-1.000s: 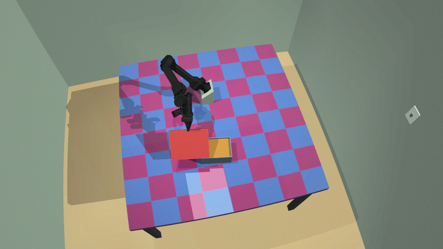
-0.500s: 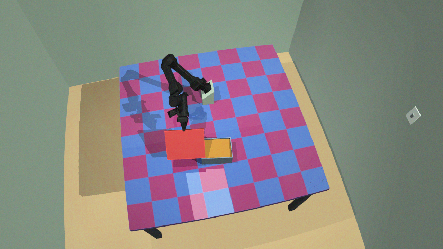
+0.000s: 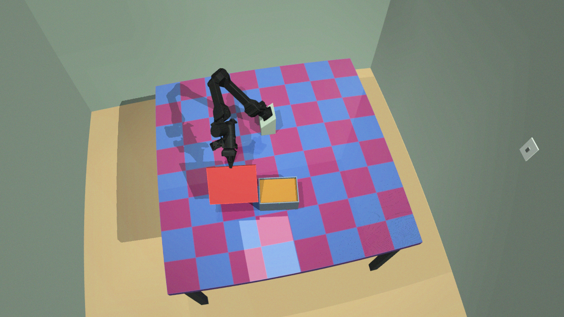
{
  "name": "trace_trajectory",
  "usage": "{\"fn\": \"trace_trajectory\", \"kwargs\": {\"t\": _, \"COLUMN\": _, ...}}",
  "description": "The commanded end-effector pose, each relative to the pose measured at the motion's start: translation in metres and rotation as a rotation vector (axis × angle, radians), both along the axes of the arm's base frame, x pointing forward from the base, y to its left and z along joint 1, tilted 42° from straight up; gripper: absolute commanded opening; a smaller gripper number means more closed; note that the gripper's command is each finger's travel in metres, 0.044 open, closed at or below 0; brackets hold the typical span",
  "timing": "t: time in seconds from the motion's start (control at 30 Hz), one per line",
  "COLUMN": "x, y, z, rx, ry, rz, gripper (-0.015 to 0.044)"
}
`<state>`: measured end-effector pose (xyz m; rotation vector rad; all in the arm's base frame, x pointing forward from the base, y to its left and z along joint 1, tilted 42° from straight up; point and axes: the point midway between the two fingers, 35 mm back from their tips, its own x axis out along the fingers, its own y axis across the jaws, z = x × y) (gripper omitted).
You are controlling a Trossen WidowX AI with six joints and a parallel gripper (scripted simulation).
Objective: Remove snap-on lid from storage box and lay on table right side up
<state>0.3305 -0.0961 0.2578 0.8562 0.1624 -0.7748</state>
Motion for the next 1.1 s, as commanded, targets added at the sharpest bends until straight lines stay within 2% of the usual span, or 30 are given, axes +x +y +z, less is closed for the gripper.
{"fn": "trace_trajectory", "kwargs": {"t": 0.0, "x": -0.001, "y": -0.003, "z": 0.012, "rx": -0.002, "ry": -0.017, "rz": 0.014, "gripper": 0.0000}}
{"fn": "trace_trajectory", "kwargs": {"t": 0.77, "x": -0.015, "y": -0.035, "z": 0.042, "rx": -0.005, "ry": -0.018, "rz": 0.014, "gripper": 0.0000}}
{"fn": "trace_trajectory", "kwargs": {"t": 1.07, "x": -0.016, "y": -0.037, "z": 0.038, "rx": -0.005, "ry": -0.018, "rz": 0.014, "gripper": 0.0000}}
